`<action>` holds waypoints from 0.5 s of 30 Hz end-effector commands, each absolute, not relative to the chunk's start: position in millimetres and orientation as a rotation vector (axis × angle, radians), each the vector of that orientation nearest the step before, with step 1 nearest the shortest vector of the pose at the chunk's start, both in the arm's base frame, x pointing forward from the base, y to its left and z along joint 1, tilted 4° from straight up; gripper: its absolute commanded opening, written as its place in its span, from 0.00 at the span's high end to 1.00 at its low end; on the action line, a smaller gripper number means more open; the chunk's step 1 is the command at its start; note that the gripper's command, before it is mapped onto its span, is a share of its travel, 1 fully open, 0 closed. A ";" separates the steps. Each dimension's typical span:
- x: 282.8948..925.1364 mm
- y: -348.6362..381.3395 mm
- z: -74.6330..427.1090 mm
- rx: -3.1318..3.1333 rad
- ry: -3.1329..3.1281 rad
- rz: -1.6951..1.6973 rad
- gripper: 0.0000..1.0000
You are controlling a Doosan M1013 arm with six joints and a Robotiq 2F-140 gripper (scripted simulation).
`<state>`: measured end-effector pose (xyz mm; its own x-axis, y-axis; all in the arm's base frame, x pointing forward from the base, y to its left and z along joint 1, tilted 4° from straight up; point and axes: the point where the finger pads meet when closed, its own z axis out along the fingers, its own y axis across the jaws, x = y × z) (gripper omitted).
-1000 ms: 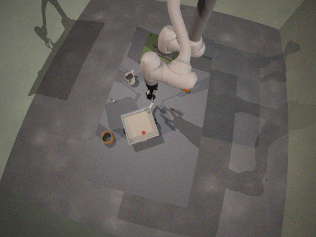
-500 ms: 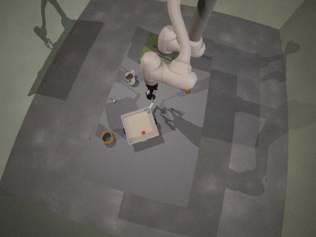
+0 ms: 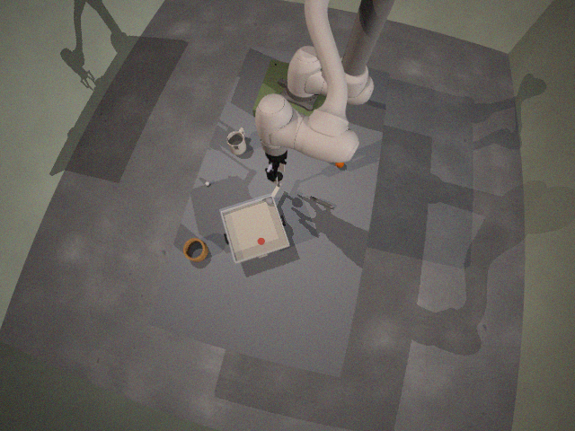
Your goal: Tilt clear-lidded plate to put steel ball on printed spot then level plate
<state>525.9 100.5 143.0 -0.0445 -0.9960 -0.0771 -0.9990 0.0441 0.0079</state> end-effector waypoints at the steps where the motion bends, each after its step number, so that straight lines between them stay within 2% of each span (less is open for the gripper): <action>1: 525.8 100.6 142.0 -2.136 2.233 0.091 0.64; 15: 525.8 101.4 132.4 -2.136 2.233 0.091 0.64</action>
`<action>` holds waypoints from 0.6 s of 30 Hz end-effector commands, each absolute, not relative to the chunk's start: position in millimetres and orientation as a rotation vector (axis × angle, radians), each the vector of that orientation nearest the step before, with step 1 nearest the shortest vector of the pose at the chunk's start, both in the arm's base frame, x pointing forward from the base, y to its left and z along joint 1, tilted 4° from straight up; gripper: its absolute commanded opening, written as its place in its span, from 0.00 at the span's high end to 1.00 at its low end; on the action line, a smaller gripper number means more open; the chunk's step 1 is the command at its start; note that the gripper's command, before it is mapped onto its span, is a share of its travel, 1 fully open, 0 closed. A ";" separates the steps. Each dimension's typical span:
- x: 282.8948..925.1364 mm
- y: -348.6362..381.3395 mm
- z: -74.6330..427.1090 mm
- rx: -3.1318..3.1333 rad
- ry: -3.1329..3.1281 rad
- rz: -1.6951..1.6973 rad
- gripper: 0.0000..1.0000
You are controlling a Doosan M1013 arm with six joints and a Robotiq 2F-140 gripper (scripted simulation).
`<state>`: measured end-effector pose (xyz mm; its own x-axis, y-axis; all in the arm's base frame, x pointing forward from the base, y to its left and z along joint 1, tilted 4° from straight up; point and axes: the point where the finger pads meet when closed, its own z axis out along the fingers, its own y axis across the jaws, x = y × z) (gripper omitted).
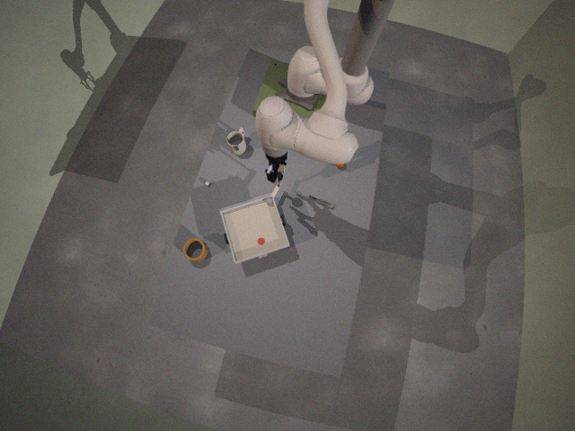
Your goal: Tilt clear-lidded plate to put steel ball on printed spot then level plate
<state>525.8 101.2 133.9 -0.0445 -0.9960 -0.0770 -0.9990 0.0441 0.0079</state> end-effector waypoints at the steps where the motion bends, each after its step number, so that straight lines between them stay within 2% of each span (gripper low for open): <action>1: 525.8 101.5 131.4 -2.136 2.233 0.091 0.64; 18: 525.7 102.6 116.1 -2.136 2.233 0.091 0.64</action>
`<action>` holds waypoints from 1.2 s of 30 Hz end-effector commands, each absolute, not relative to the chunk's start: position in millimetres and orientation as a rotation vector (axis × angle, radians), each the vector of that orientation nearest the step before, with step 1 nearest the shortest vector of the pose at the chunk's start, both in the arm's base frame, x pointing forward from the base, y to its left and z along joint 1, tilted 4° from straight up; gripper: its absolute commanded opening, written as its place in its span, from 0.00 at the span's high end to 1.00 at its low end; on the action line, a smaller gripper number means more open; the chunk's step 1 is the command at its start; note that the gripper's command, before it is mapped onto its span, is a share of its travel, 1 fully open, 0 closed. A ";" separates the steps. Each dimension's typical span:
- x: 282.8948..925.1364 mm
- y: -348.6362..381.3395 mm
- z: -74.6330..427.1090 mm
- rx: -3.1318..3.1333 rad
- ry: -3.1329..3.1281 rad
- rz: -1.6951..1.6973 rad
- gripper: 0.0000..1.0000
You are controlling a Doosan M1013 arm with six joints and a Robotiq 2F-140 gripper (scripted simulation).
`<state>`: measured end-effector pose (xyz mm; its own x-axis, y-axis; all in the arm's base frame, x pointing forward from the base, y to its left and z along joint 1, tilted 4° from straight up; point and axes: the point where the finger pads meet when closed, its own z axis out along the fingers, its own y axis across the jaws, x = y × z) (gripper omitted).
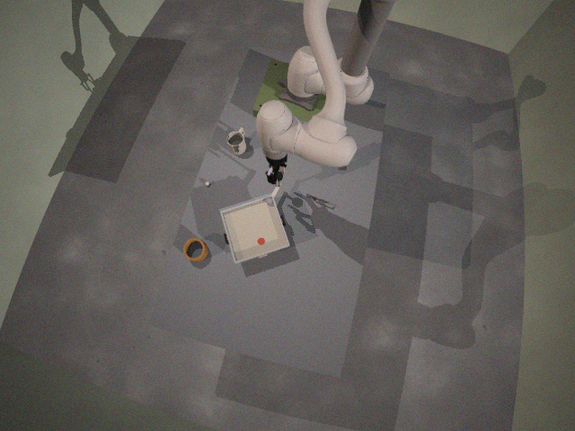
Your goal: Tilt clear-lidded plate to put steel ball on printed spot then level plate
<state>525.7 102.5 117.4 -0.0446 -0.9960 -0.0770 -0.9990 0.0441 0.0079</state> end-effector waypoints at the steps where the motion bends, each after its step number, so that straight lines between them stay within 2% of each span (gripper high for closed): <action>1: 525.7 102.7 115.3 -2.136 2.233 0.091 0.64; 36: 525.7 103.1 109.7 -2.136 2.233 0.091 0.64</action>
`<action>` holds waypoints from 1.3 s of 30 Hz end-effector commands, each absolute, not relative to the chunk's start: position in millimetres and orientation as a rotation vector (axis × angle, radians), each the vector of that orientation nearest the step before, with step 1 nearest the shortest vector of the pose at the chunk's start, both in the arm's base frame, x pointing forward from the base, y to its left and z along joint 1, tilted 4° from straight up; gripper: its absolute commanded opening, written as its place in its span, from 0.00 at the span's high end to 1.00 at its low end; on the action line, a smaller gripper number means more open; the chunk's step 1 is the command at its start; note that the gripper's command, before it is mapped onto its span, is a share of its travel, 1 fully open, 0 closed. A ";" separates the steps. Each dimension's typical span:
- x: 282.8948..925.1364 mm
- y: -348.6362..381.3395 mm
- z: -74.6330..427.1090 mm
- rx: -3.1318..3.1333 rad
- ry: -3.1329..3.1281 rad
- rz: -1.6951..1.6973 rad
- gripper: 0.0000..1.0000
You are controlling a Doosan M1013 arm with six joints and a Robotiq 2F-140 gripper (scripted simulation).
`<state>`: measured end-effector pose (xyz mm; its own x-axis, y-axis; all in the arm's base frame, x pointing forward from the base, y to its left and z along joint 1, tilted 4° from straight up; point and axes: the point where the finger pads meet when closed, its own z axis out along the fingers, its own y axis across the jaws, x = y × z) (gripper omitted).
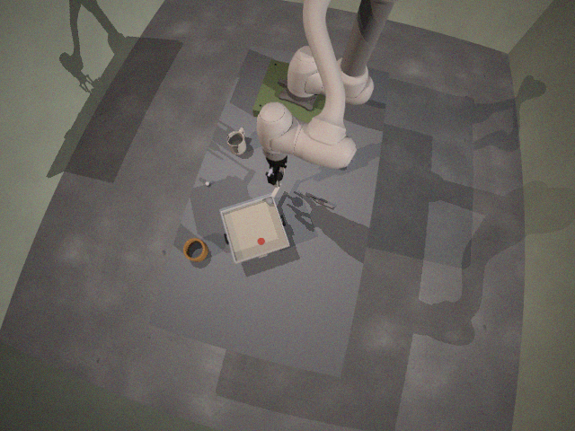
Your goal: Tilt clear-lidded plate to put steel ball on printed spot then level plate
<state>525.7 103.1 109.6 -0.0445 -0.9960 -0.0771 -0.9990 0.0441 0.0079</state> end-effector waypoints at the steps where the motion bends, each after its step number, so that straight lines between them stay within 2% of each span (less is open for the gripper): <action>1: 525.7 103.1 109.7 -2.136 2.233 0.091 0.64; 21: 525.7 103.1 109.7 -2.136 2.233 0.091 0.64; 22: 525.7 103.1 109.7 -2.136 2.233 0.091 1.00; 39: 525.7 103.1 109.7 -2.136 2.233 0.091 1.00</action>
